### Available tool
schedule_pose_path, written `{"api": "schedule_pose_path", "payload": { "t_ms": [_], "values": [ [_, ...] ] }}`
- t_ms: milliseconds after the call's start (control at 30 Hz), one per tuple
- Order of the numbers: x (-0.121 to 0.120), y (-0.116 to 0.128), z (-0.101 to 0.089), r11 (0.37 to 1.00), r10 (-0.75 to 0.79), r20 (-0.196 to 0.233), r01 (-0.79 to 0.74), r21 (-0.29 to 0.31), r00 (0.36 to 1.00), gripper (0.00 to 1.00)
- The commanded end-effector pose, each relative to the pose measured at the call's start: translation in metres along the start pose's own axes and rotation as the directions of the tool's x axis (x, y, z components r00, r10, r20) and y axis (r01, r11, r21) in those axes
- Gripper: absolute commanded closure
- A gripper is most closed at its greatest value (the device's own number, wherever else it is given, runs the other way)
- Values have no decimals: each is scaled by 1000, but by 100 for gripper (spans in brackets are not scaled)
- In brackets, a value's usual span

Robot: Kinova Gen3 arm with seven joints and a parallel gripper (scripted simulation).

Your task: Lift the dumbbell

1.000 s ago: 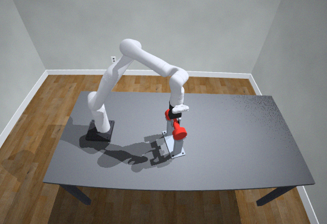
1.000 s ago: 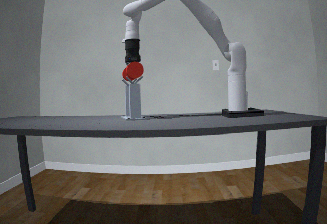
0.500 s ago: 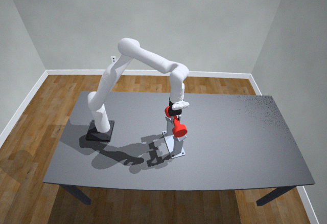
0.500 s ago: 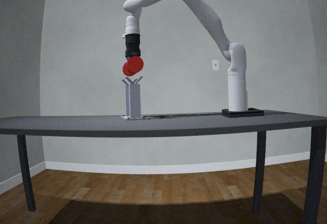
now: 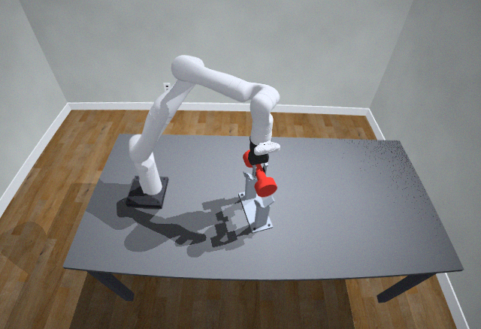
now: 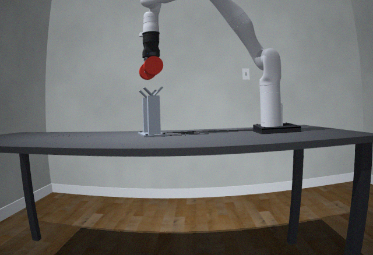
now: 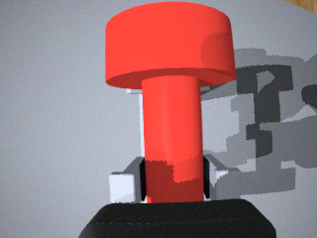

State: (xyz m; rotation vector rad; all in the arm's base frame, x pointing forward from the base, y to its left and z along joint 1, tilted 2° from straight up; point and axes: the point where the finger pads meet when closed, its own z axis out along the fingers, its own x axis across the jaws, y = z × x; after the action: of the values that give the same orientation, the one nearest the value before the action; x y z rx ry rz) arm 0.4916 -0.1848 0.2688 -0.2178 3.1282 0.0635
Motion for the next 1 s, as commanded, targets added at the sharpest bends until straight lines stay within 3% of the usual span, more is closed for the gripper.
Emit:
{"api": "schedule_pose_path", "payload": {
  "t_ms": [0, 333, 967],
  "values": [
    [-2, -2, -9, 1000, -1, 8, 1, 4, 1000, 100],
    [-2, -2, -28, 1000, -1, 8, 1, 4, 1000, 100],
    [-1, -2, -39, 1000, -1, 8, 1, 4, 1000, 100]
  ]
}}
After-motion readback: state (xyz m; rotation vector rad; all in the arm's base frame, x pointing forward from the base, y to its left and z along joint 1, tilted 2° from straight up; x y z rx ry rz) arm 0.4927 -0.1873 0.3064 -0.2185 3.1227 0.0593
